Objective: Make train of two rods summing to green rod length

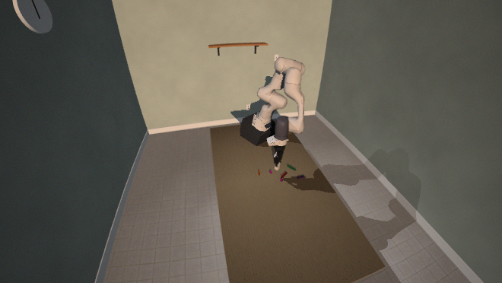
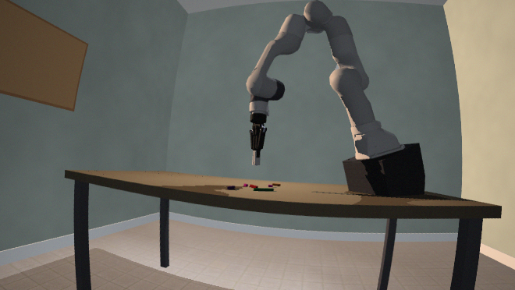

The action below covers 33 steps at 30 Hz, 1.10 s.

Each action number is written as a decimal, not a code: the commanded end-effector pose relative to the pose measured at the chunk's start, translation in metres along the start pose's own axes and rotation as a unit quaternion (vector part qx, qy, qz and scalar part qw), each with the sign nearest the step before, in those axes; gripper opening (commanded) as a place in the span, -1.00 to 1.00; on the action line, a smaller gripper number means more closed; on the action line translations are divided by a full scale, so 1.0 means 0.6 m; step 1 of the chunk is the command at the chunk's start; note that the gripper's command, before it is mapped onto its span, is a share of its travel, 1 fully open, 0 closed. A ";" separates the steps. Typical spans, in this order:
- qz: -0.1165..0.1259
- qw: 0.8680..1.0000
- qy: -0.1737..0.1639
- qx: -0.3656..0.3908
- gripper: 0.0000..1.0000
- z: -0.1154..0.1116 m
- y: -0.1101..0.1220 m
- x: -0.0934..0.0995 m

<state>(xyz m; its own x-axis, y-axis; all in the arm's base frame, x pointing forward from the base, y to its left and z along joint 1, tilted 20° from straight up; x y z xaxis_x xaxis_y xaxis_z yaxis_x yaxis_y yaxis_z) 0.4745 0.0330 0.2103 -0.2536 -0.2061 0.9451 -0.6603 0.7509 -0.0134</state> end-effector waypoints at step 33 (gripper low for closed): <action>0.002 0.988 -0.005 -0.156 -0.94 0.216 -0.199 -0.002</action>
<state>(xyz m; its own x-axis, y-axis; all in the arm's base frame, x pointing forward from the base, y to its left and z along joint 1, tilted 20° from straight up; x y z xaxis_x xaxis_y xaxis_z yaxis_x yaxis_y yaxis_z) 0.4609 -0.1387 0.1711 -0.2625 -0.2058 0.9427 -0.4005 0.9121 0.0876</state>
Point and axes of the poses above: the point where the finger pads meet when closed, its own x axis back along the fingers, its own y axis across the jaws, z = x × y, the point moved 10 cm from there along x, back along the fingers, and after that the axes turned 9 degrees about -x, right-handed, at the moved point
